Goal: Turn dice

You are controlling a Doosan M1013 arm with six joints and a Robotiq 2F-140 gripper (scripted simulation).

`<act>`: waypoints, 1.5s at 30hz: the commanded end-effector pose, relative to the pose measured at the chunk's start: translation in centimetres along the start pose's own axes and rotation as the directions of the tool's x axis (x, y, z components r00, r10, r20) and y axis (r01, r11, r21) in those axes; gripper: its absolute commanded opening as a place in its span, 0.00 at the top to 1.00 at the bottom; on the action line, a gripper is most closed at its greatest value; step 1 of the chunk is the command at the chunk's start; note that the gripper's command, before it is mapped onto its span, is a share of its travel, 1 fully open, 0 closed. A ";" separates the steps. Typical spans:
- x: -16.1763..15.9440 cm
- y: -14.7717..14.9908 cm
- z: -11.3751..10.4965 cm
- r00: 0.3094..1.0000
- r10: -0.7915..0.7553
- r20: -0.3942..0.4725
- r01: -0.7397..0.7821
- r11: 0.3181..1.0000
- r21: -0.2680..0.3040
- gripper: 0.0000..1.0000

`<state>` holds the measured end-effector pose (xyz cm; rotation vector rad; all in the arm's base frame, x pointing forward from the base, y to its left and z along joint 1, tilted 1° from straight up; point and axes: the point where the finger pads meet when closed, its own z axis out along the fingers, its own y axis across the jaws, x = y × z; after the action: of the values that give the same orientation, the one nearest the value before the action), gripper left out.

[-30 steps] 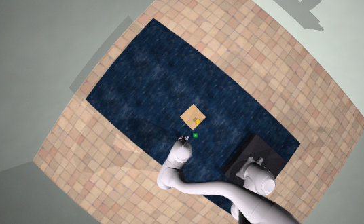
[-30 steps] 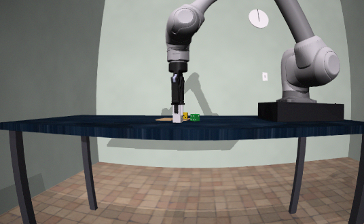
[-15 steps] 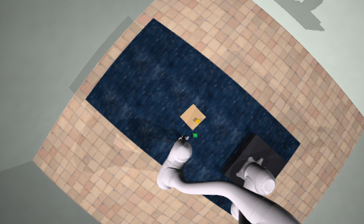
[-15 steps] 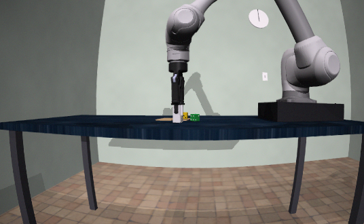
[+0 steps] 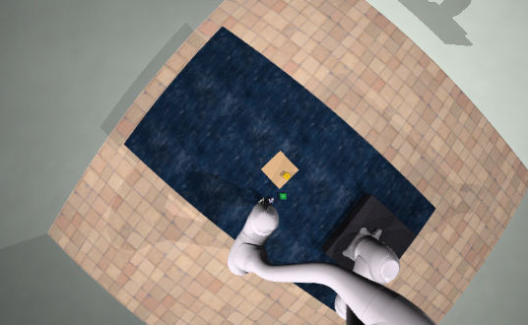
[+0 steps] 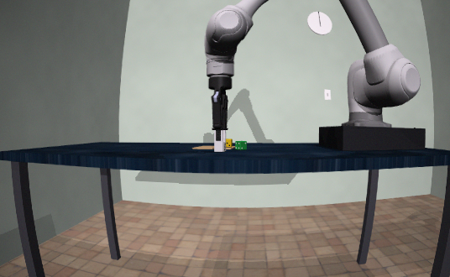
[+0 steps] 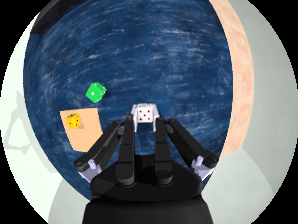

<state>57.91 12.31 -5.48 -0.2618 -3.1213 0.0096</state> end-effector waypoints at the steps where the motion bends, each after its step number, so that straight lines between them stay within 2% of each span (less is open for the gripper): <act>1: 0.0 0.0 0.0 1.000 0.000 0.000 0.000 1.000 0.000 0.84; 26: 0.0 0.0 -0.3 1.000 0.000 0.000 0.000 1.000 0.000 0.84; 32: 0.0 0.0 -3.2 1.000 0.000 0.000 0.000 1.000 0.000 0.84; 34: 0.0 0.0 -3.2 1.000 0.000 0.000 0.000 1.000 0.000 0.84; 41: 0.0 0.0 -8.3 1.000 0.000 0.000 0.000 1.000 0.000 0.84; 45: 0.0 0.0 -9.8 1.000 0.000 0.000 0.000 1.000 0.000 0.84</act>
<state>58.00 12.36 2.97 -0.2619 -3.1220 0.0092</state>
